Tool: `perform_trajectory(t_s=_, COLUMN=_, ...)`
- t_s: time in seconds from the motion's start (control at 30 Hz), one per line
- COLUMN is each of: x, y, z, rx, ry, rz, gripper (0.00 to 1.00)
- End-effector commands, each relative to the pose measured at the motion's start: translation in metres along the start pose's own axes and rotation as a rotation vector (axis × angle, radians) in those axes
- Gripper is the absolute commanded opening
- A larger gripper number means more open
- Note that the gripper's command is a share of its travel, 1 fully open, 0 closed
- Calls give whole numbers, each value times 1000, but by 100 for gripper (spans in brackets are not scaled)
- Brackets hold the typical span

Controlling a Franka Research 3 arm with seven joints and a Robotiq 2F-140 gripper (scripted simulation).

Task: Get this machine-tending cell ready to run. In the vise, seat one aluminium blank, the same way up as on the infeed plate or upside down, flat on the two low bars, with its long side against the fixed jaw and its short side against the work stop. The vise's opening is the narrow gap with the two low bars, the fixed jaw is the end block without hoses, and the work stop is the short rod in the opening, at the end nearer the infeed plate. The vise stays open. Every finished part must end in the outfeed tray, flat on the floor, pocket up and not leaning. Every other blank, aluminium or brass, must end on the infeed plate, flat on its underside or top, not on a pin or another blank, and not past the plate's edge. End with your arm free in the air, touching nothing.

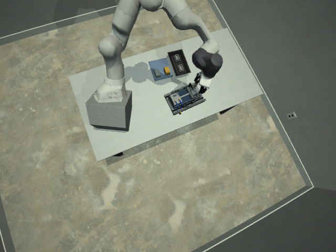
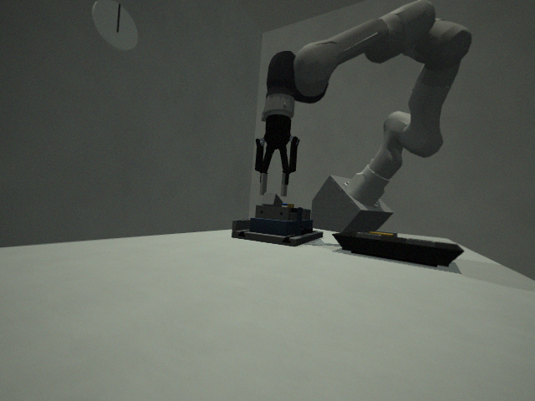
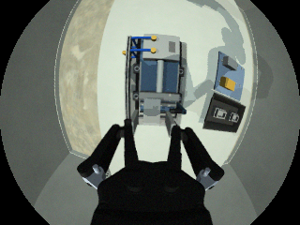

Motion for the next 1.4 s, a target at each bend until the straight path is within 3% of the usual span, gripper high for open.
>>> perform_trajectory(t_s=0.0, x=4, y=1, z=1, rx=-5, ry=-1, rz=0, gripper=40)
perform_trajectory(t_s=1.37, x=13, y=1, z=1, rx=-5, ry=-1, rz=0, gripper=40)
Point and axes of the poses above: the point where the finger pads meet when closed, its own x axis out along the fingers, its own y axis across the jaws, z = x × y, the point moved 5 cm from there along -x, back along the fingers, and after that the axes turned 5 degrees about -x, right-handed, at the moved point
